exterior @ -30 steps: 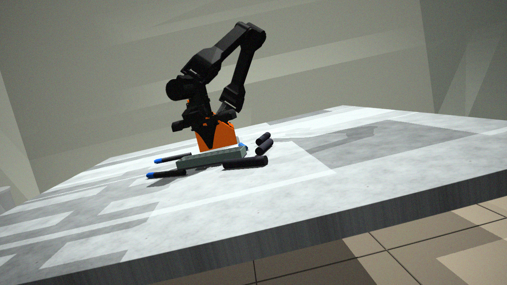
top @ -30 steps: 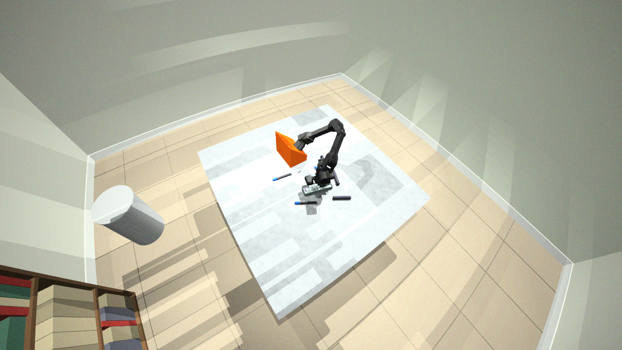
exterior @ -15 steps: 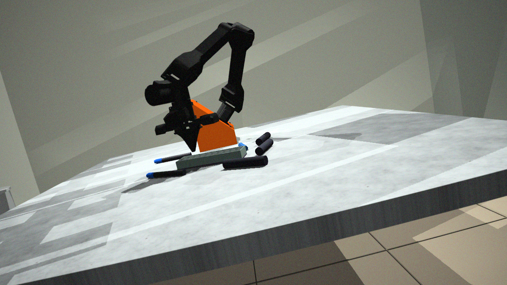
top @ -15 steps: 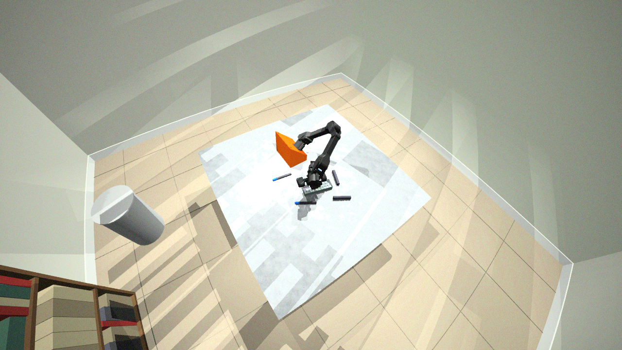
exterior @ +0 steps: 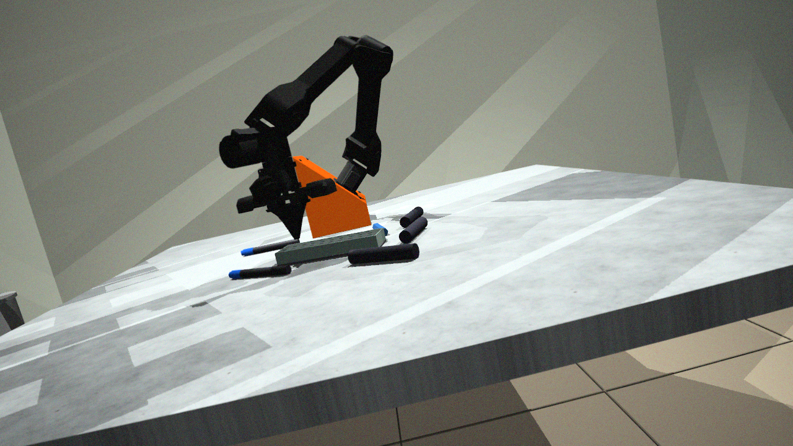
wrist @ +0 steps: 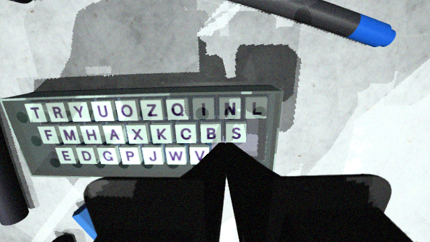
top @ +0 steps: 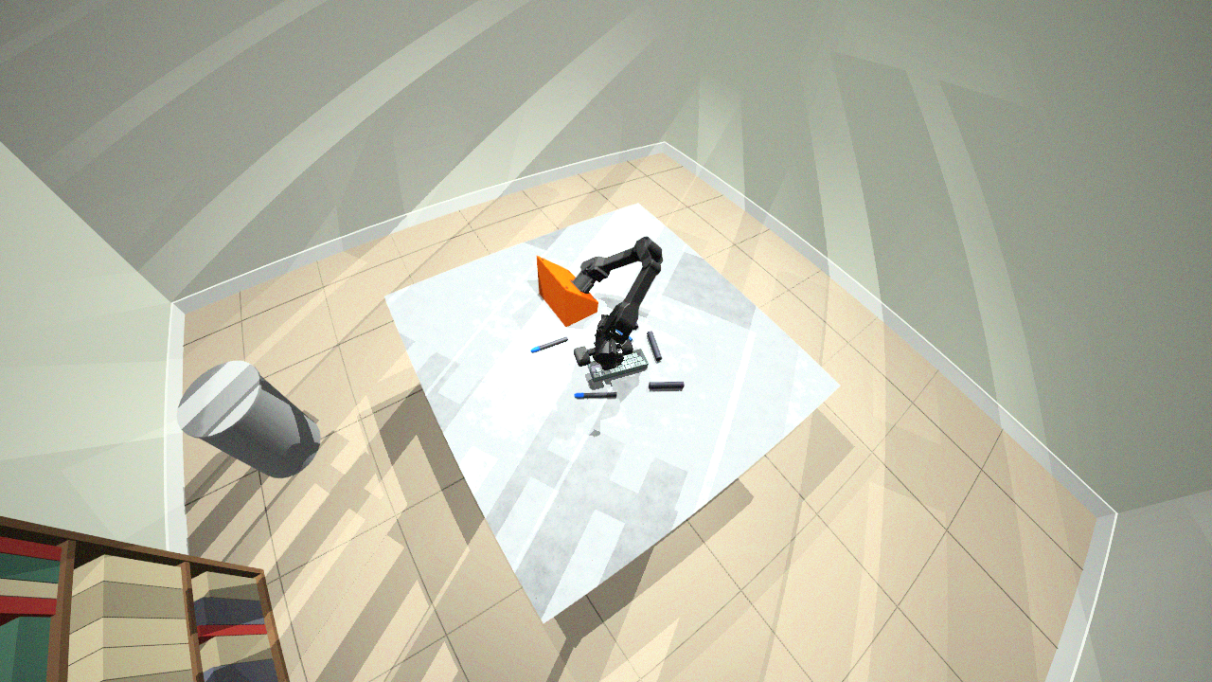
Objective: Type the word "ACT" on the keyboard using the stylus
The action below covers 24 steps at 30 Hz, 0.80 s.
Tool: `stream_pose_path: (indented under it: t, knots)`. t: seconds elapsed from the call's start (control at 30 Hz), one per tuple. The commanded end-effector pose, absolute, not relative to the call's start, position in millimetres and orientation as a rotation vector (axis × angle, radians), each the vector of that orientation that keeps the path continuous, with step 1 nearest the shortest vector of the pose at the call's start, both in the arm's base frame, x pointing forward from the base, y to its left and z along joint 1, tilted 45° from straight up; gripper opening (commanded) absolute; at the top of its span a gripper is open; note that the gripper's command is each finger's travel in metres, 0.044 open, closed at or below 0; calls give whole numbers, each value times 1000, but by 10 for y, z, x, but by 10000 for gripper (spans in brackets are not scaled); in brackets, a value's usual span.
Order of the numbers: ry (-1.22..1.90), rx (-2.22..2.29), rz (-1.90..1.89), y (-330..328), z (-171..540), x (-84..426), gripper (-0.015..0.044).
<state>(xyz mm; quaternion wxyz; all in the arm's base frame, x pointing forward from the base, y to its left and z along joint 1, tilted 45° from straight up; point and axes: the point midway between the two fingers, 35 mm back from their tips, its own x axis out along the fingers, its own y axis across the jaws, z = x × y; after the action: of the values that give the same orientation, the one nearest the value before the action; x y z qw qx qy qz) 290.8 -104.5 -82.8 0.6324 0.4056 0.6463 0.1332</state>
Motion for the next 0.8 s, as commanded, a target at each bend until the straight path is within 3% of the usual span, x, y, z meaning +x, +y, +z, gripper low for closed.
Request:
stream_pose_path:
  t: [0.0, 0.57, 0.77]
  knots:
    - [1482, 921, 305, -958, -753, 2838, 0]
    - [1483, 922, 305, -763, -591, 2727, 0]
    - [1483, 926, 309, -282, -83, 2987, 0]
